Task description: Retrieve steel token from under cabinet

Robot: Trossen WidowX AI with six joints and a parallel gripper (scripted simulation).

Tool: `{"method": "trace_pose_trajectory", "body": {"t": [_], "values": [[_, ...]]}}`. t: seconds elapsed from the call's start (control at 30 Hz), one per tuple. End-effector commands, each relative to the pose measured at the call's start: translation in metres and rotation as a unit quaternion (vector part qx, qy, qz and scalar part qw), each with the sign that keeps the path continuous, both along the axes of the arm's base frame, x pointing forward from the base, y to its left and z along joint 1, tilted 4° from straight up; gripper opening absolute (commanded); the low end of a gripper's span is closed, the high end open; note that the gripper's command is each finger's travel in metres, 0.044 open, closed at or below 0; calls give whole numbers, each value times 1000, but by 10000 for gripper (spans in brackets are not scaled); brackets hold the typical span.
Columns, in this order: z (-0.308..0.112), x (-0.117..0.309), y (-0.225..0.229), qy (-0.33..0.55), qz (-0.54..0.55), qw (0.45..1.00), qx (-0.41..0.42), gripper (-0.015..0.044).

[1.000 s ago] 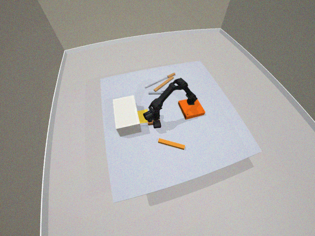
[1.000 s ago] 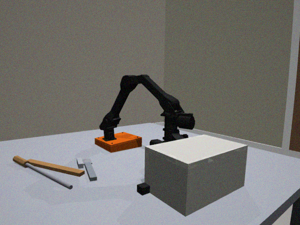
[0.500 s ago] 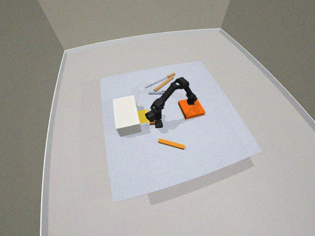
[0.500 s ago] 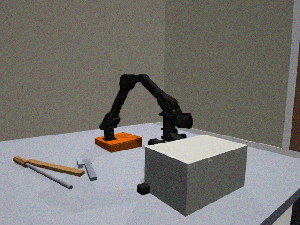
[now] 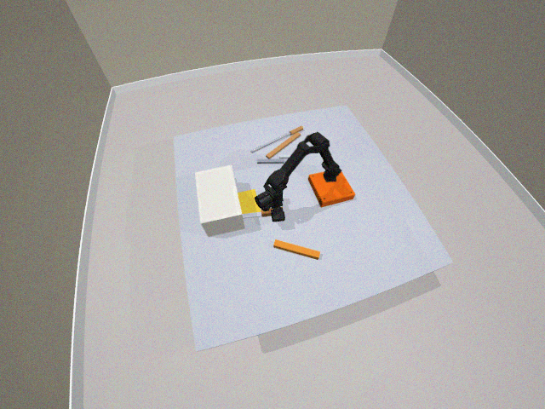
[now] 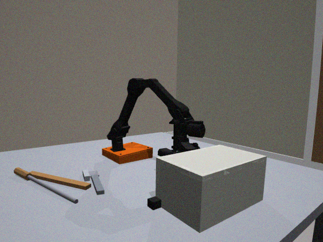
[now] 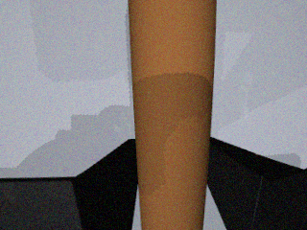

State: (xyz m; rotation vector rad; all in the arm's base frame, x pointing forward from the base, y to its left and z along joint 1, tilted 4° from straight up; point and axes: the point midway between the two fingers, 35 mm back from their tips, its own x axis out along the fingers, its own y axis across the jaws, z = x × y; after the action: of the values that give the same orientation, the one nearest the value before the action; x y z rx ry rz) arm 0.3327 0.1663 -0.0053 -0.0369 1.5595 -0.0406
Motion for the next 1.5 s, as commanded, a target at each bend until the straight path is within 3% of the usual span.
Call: {"method": "trace_pose_trajectory", "body": {"t": [0.0,1.47], "values": [[-1,-7,0,1,0,1000,-1,0],[-2,-58,2,3,0,1000,0,0]]}}
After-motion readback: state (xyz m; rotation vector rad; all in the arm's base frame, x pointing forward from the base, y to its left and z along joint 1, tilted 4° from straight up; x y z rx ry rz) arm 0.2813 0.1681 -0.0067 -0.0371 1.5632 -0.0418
